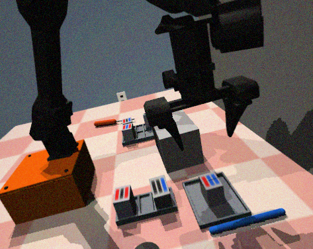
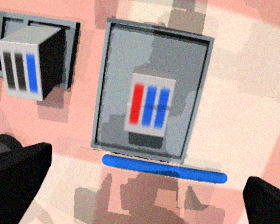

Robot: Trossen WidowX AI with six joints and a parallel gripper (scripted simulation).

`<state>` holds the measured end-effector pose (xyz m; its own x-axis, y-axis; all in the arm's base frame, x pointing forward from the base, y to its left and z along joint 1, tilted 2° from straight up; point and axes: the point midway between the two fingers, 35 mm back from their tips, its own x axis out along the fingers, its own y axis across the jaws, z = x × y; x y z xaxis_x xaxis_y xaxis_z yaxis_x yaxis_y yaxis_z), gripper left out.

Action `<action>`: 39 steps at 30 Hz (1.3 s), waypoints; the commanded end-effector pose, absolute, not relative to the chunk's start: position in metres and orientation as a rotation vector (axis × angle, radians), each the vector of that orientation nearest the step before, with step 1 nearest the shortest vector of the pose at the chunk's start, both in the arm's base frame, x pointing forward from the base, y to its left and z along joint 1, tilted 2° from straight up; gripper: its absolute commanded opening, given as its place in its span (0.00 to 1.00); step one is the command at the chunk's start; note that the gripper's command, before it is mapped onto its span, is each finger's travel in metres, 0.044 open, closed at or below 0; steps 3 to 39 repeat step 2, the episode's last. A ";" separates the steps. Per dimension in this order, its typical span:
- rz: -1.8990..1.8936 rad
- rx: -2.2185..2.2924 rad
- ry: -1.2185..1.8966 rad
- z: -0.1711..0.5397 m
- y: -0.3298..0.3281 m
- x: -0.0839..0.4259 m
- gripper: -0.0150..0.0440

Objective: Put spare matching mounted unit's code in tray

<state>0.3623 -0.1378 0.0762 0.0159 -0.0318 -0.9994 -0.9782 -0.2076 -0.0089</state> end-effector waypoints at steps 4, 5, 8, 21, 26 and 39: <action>1.334 -1.395 1.117 0.077 -0.138 0.363 1.00; 1.334 -1.395 1.117 0.077 -0.138 0.363 1.00; 1.334 -1.395 1.117 0.077 -0.138 0.363 1.00; 1.334 -1.395 1.117 0.077 -0.138 0.363 1.00; 1.334 -1.395 1.117 0.077 -0.138 0.363 1.00; 1.334 -1.395 1.117 0.077 -0.138 0.363 1.00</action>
